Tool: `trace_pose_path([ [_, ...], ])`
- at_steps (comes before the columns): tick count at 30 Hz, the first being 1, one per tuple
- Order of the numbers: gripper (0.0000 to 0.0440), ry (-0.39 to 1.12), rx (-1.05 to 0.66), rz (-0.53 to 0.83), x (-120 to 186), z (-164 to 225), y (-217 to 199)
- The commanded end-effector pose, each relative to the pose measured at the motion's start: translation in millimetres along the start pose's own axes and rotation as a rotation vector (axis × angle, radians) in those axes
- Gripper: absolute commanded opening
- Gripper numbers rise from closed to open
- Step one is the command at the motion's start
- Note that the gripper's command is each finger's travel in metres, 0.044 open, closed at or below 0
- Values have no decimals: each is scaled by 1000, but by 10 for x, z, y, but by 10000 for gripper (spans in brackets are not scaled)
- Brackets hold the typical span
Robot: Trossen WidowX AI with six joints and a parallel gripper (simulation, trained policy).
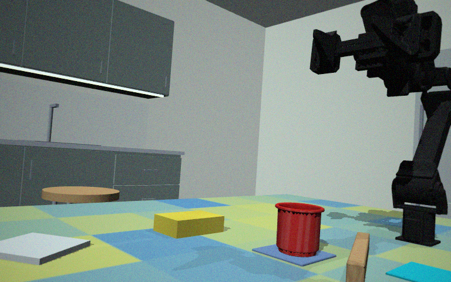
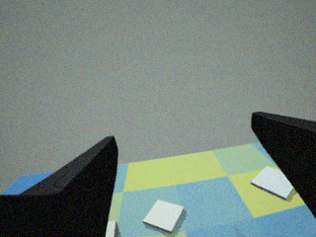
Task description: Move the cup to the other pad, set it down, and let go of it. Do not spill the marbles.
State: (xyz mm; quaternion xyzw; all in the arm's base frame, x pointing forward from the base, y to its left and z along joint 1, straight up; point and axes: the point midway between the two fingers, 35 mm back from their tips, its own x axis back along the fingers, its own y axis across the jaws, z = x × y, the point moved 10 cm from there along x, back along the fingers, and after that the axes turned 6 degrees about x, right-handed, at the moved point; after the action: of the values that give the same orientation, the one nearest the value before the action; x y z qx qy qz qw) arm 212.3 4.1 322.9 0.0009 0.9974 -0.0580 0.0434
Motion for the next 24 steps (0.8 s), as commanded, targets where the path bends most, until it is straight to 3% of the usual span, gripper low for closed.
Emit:
trace_pose_path([
  [1, 374, 6, -4, 1, -4, 2, 3],
  [14, 46, 156, -66, -36, -74, 42, 113],
  [18, 48, 213, -89, -62, -115, 44, 163],
  [24, 91, 301, -126, -96, -185, 36, 238],
])
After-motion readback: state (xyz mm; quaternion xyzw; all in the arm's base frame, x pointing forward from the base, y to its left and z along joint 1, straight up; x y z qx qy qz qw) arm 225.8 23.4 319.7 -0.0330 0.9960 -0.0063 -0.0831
